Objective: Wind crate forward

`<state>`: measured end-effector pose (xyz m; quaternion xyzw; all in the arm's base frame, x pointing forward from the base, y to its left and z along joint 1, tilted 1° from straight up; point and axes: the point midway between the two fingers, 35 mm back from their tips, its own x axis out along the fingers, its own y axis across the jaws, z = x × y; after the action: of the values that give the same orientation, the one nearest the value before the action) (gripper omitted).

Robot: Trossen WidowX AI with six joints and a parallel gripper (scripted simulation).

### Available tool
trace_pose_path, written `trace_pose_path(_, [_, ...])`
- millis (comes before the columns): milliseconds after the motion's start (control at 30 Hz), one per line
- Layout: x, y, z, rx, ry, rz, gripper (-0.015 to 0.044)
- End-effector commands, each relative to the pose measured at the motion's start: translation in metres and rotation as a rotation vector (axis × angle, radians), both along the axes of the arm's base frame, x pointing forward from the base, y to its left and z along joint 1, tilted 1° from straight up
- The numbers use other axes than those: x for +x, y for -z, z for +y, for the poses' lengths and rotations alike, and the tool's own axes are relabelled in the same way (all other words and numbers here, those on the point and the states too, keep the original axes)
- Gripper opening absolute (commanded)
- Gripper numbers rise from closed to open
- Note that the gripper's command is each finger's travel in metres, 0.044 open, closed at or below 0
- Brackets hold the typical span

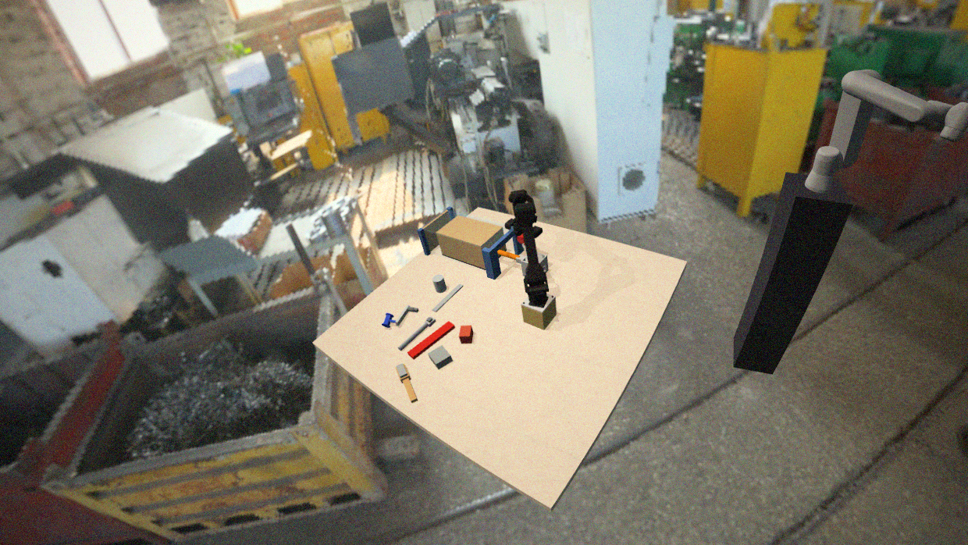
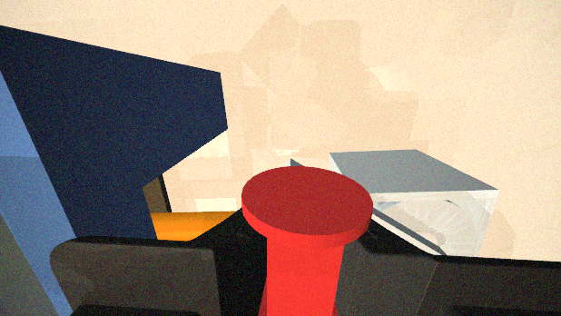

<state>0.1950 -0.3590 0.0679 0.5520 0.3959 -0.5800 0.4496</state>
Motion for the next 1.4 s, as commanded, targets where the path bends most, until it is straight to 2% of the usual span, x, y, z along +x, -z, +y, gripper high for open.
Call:
trace_pose_path(0, [0.014, 0.002, 0.018, 0.034, -0.028, -0.012, 0.0])
trace_pose_path(1367, [0.031, 0.004, 0.062, 0.038, -0.028, -0.014, 0.0])
